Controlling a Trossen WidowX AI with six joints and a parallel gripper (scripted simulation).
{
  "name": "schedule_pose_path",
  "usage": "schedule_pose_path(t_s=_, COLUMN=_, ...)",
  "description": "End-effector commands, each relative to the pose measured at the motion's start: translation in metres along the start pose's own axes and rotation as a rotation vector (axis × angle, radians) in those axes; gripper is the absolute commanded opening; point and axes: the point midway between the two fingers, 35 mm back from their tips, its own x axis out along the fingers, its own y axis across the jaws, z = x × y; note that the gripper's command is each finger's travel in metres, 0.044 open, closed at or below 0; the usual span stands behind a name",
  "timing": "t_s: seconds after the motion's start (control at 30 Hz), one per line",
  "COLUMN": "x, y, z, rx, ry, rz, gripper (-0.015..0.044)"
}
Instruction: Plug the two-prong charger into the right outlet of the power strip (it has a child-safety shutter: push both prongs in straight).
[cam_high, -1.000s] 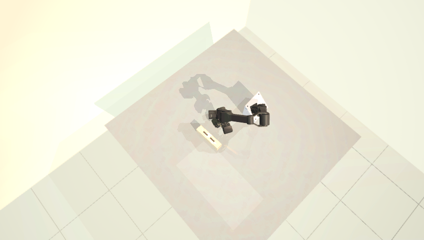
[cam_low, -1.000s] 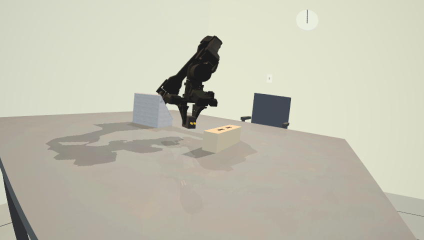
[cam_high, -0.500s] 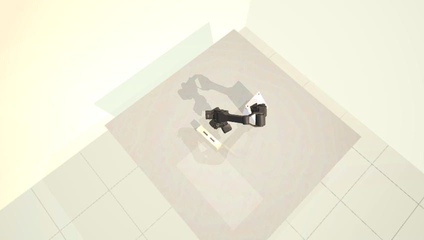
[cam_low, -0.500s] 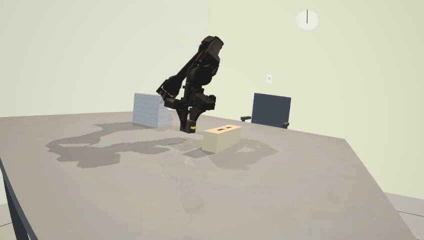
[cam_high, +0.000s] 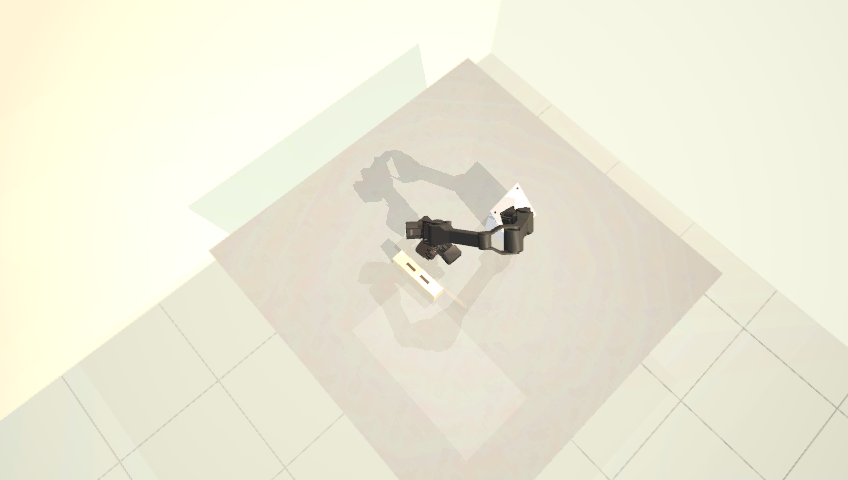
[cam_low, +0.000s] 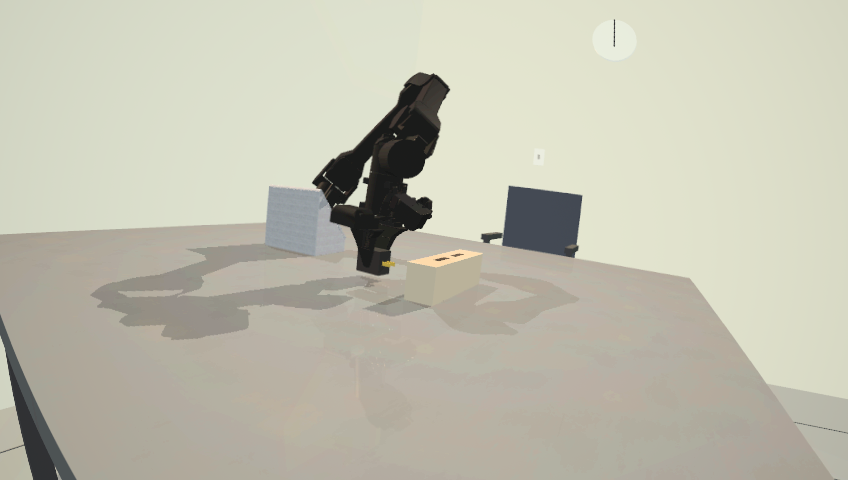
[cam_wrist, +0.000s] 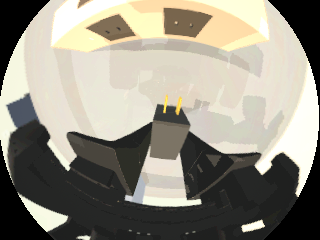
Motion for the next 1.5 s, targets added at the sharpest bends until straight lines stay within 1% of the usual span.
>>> schedule_pose_path(t_s=0.0, x=-0.001, y=-0.002, z=0.006, rx=-0.025, ry=-0.005, rz=-0.009, gripper=0.0)
schedule_pose_path(t_s=1.47, x=-0.002, y=-0.002, z=0.056, rx=-0.092, ry=-0.005, rz=-0.013, gripper=0.0)
